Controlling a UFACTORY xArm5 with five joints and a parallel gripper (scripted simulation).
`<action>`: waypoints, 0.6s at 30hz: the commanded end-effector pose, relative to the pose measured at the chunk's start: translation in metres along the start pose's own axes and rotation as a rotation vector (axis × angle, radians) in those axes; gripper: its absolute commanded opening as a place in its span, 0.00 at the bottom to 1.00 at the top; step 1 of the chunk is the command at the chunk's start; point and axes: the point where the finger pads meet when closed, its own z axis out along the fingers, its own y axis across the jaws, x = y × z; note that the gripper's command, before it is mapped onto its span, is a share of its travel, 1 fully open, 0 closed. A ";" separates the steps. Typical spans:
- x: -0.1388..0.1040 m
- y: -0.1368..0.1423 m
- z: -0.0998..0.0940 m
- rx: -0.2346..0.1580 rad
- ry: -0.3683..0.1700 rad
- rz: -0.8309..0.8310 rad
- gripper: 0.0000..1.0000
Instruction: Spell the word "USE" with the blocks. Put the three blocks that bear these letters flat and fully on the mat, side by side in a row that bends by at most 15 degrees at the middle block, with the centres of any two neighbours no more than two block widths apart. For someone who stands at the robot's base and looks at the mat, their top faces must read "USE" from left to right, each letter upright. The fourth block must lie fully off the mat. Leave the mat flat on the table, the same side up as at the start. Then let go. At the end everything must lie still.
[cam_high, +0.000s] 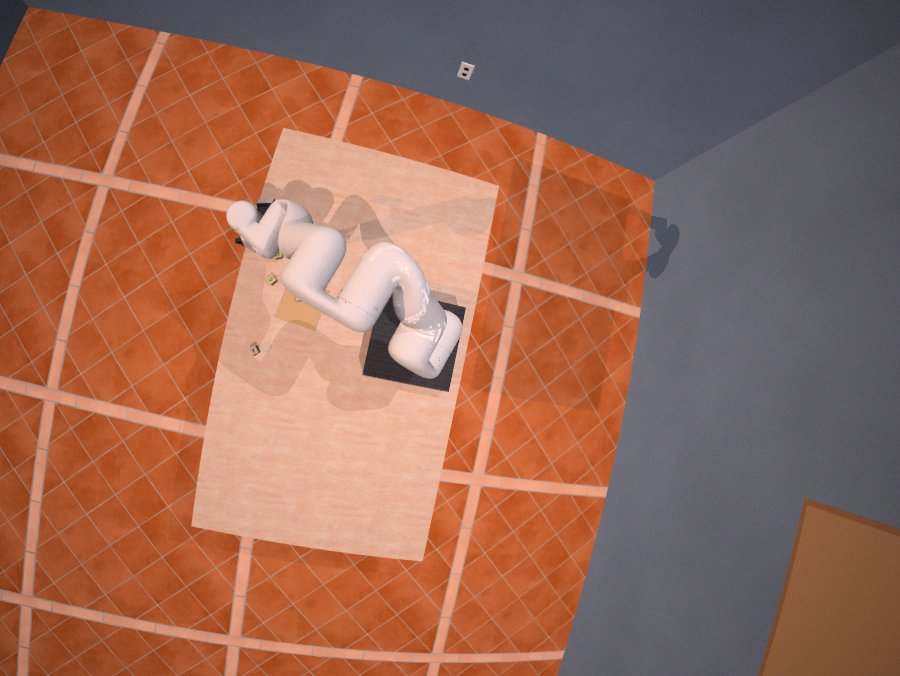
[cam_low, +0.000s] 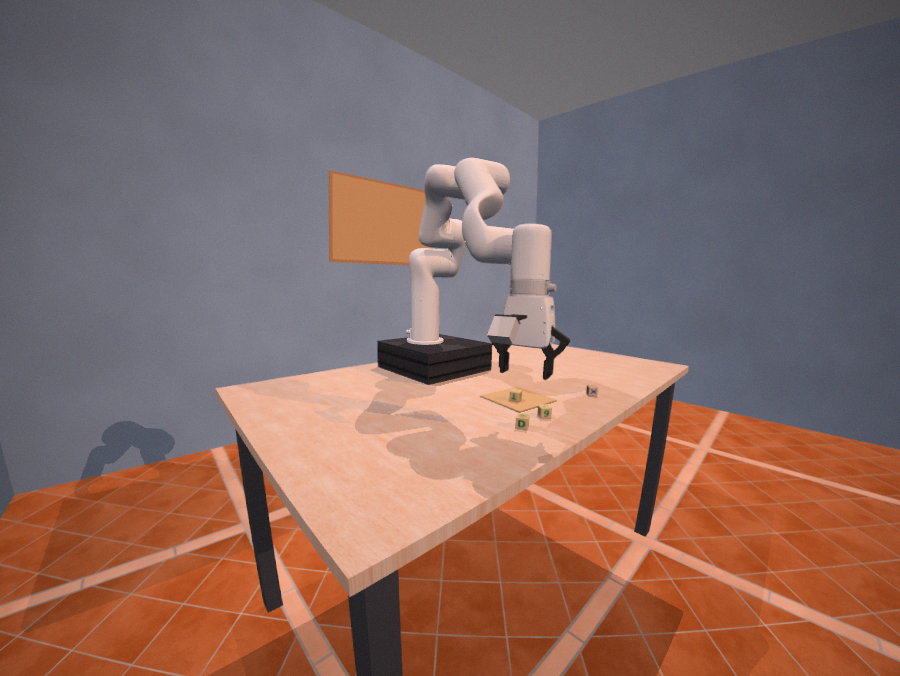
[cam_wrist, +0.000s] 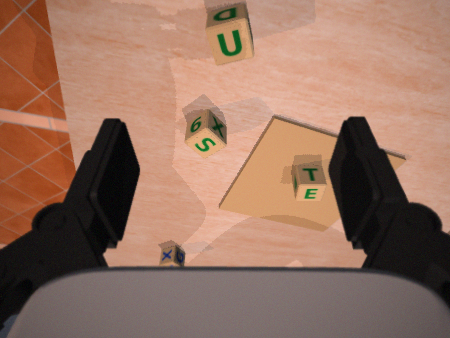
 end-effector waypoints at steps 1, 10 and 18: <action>0.001 -0.001 -0.001 0.004 0.002 0.087 1.00; 0.001 -0.001 0.004 0.004 0.002 0.358 1.00; 0.001 -0.001 0.006 0.004 0.001 0.516 1.00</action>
